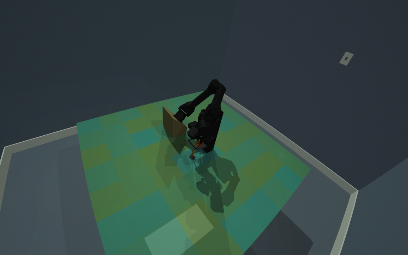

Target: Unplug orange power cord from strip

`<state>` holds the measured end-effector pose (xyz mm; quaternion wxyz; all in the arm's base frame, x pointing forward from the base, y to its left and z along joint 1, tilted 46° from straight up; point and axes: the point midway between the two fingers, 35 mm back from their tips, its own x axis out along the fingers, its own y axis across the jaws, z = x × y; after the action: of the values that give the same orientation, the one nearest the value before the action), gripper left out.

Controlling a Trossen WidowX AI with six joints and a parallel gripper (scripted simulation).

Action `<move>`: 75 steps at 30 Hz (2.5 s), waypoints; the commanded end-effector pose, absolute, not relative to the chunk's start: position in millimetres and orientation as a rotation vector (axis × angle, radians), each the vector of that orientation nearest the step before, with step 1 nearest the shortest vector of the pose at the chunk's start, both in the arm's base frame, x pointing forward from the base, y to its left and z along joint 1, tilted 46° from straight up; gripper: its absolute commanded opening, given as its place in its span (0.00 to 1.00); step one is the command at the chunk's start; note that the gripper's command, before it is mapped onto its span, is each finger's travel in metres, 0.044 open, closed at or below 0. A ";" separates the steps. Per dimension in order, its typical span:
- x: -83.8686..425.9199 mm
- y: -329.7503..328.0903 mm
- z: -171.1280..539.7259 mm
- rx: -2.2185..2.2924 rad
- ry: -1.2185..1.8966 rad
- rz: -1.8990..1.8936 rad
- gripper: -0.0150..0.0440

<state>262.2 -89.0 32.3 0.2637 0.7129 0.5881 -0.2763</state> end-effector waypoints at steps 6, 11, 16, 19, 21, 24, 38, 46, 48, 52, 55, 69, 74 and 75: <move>262.6 -89.1 32.5 1.927 1.589 -0.743 0.26; 262.7 -92.0 29.9 1.927 1.588 -0.744 0.25; 262.8 -98.0 24.6 1.927 1.588 -0.745 0.25; 262.7 -101.7 21.4 1.928 1.587 -0.746 0.25; 262.6 -104.1 19.2 1.928 1.587 -0.746 0.25; 262.4 -107.9 16.0 1.928 1.587 -0.746 0.25; 259.8 -126.1 2.6 1.929 1.585 -0.748 0.25; 259.5 -120.9 2.4 1.914 1.601 -0.735 0.34; 259.5 -120.9 2.4 1.914 1.601 -0.735 0.43; 259.5 -120.9 2.4 1.914 1.601 -0.735 0.53; 259.5 -120.9 2.4 1.914 1.601 -0.735 0.53; 257.9 -126.8 8.2 1.934 1.588 -0.745 0.53; 258.5 -122.6 12.7 1.934 1.588 -0.745 0.53; 258.7 -121.4 13.9 1.934 1.588 -0.745 0.53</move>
<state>257.6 -124.4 8.6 0.2616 0.7130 0.5888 -0.2767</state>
